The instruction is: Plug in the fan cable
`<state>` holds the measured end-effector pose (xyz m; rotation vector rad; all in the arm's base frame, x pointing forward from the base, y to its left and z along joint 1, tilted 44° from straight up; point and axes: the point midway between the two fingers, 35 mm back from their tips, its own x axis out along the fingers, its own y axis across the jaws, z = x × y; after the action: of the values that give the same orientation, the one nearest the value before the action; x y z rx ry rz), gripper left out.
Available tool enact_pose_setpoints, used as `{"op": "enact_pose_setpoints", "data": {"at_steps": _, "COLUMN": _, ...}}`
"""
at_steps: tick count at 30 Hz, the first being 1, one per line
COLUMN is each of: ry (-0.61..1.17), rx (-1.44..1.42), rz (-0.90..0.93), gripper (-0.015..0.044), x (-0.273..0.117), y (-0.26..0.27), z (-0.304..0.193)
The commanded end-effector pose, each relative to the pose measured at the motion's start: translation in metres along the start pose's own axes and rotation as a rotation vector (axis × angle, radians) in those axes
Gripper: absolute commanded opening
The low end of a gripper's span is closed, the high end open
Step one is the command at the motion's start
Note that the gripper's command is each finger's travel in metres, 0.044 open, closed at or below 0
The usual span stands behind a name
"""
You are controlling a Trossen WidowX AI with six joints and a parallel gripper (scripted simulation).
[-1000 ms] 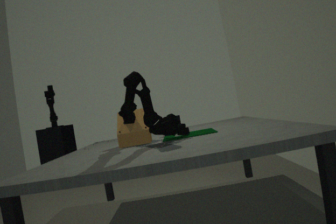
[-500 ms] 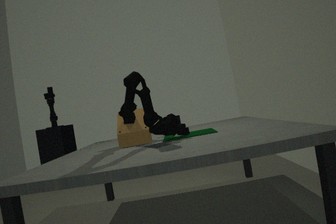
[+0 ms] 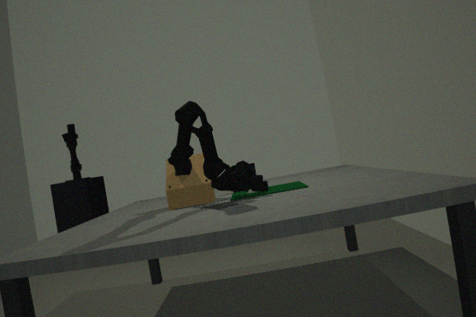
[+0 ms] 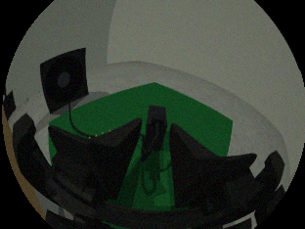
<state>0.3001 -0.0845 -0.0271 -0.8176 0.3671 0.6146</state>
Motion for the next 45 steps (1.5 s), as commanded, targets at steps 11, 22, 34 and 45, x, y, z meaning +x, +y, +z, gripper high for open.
{"op": "enact_pose_setpoints", "data": {"at_steps": 11, "ry": 0.0, "rx": 0.0, "rz": 0.0, "gripper": 0.014, "x": 0.0, "y": 0.0, "z": 0.0}}
{"op": "enact_pose_setpoints", "data": {"at_steps": 22, "ry": -0.009, "rx": -0.038, "rz": -0.027, "gripper": 0.035, "x": 0.002, "y": -0.026, "z": 0.005}}
{"op": "enact_pose_setpoints", "data": {"at_steps": 34, "ry": 0.187, "rx": 0.636, "rz": 0.158, "gripper": 0.044, "x": 0.051, "y": -0.009, "z": 0.042}}
{"op": "enact_pose_setpoints", "data": {"at_steps": 45, "ry": 0.711, "rx": 1.528, "rz": -0.038, "gripper": 0.044, "x": 0.072, "y": 0.016, "z": 0.055}}
